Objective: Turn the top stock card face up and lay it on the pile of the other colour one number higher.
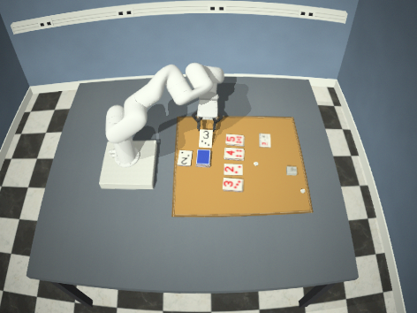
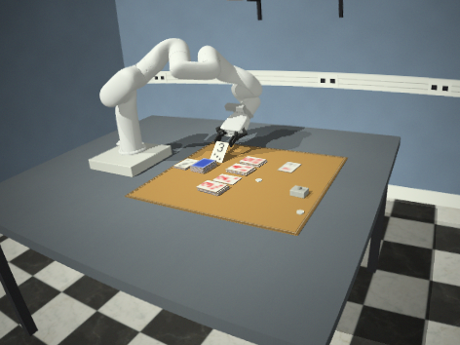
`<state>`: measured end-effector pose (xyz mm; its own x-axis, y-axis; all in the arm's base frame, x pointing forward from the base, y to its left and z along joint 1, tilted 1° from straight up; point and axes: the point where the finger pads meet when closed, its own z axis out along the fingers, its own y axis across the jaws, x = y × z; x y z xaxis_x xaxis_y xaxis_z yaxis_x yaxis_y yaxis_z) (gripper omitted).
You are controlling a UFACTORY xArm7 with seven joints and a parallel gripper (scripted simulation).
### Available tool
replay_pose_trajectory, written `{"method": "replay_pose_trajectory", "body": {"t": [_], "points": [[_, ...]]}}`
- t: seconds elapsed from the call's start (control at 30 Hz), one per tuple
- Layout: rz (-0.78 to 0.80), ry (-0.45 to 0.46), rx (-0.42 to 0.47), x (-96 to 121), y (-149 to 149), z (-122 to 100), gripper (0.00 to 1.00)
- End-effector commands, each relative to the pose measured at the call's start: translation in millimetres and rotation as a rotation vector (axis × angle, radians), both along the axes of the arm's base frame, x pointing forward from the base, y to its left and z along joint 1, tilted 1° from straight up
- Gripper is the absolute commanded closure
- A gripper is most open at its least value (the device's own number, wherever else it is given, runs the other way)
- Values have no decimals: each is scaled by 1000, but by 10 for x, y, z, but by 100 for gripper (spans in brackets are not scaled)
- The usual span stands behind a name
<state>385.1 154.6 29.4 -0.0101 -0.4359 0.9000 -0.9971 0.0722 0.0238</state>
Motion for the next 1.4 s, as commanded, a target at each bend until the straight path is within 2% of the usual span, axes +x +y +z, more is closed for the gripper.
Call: {"method": "replay_pose_trajectory", "body": {"t": [0.0,0.2,0.27,0.77,0.83,1.37], "points": [[0,-8,63,10,13,11,26],[0,-16,159,11,22,7,26],[0,-16,159,11,22,7,26],[-1,-38,428,12,38,-12,26],[-1,-38,428,12,38,-12,26],[-3,-60,704,12,42,-44,26]]}}
